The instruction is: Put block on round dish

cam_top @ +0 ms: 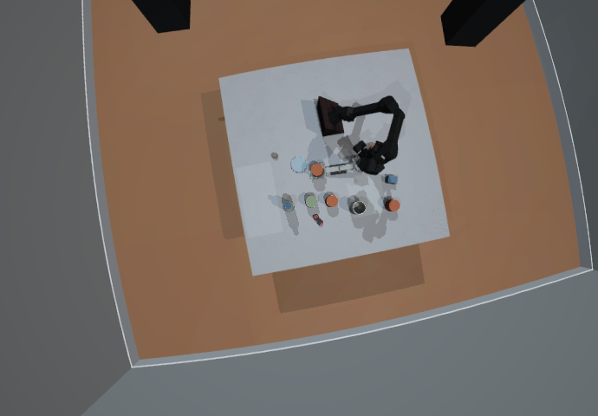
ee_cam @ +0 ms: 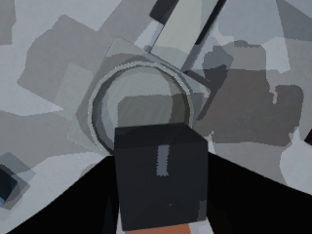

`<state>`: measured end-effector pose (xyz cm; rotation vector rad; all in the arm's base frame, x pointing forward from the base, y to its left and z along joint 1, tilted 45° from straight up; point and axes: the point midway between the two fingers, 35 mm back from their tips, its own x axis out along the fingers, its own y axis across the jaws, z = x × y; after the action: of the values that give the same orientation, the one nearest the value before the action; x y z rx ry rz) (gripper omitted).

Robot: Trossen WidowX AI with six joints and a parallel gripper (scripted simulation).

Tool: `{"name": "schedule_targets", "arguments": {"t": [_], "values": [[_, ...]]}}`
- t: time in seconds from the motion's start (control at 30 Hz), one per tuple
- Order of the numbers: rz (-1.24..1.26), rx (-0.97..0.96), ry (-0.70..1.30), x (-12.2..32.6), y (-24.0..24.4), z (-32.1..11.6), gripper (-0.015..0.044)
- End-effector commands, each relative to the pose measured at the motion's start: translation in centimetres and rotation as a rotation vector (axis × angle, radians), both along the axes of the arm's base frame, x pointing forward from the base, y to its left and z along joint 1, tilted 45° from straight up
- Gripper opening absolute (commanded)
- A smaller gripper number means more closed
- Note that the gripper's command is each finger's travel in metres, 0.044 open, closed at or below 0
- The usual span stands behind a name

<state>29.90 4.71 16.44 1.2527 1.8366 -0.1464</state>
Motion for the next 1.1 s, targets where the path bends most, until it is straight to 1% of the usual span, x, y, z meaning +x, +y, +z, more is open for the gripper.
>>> {"name": "schedule_targets", "arguments": {"t": [0.0,0.23,0.47,0.7,0.93,1.0,1.07], "values": [[-0.009,-0.020,-0.001,1.4,-2.5,-2.7,0.0000],[-0.010,-0.048,-0.001,2.8,-7.7,-9.4,0.0000],[-0.003,-0.059,0.001,2.2,-12.6,-16.3,0.0000],[0.011,-0.047,-0.005,0.1,-16.5,-23.2,0.0000],[0.027,-0.023,-0.014,-3.5,-19.2,-29.9,0.0000],[0.030,-0.017,-0.016,-4.3,-19.5,-31.2,0.0000],[0.031,-0.016,-0.017,-4.4,-19.6,-31.3,0.0000]]}}
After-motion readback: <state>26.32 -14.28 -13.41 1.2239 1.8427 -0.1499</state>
